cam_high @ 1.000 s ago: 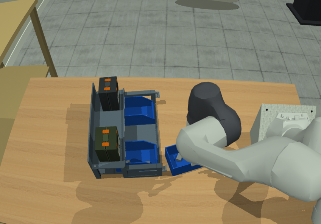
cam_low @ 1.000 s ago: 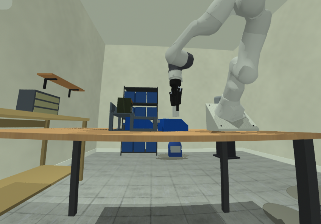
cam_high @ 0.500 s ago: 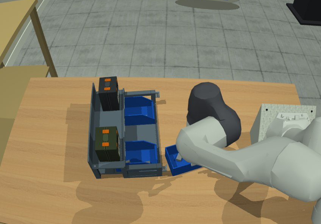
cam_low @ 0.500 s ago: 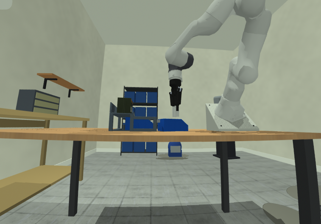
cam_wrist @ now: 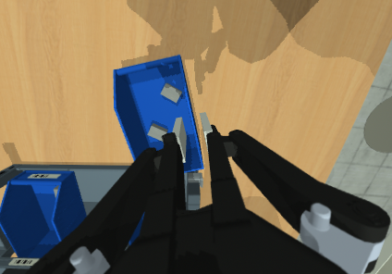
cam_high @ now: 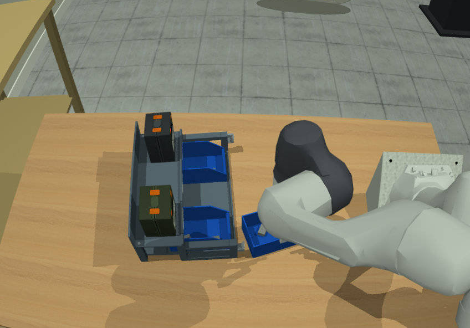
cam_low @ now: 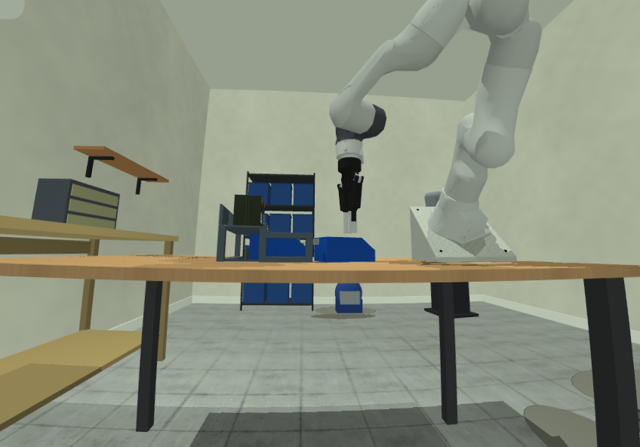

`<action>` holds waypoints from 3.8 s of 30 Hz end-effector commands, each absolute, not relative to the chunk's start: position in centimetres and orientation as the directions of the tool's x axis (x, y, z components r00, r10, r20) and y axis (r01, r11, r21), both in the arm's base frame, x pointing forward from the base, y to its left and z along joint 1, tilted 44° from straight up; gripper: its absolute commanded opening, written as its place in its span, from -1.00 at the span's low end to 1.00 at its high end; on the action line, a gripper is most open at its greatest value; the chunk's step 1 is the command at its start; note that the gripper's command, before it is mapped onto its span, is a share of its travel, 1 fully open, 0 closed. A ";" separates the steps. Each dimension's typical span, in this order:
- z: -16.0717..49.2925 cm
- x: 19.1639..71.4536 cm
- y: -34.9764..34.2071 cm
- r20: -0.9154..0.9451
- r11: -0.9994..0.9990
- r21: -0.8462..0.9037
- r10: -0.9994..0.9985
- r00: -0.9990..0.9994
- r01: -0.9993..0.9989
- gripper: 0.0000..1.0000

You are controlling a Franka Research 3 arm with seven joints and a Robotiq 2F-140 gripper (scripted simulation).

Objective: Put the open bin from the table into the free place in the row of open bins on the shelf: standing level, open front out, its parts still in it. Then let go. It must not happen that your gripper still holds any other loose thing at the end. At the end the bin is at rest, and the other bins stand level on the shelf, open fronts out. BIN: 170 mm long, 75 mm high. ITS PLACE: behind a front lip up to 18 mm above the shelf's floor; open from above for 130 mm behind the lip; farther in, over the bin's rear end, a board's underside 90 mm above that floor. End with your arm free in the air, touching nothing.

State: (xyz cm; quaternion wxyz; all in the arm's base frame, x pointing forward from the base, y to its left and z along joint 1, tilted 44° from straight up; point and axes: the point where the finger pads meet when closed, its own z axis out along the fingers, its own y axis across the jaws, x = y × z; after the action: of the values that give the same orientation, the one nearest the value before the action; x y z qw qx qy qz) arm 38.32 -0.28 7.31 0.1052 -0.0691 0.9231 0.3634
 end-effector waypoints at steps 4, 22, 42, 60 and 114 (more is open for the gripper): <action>7.2 38.3 -0.2 -0.246 0.727 0.655 -0.052 -0.968 -0.206 -0.69; 7.1 38.2 -0.2 -0.246 0.727 0.655 -0.052 -0.968 -0.206 -0.69; 7.1 38.2 -0.2 -0.246 0.727 0.655 -0.052 -0.968 -0.206 -0.69; 7.1 38.2 -0.2 -0.246 0.727 0.655 -0.052 -0.968 -0.206 -0.69; 4.2 38.8 2.6 -0.246 0.727 0.655 -0.052 -0.968 -0.206 -0.69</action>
State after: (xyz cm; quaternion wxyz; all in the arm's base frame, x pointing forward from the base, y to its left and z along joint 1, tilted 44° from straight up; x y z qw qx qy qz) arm 38.71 2.51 4.46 0.1021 -0.0657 0.9227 0.3659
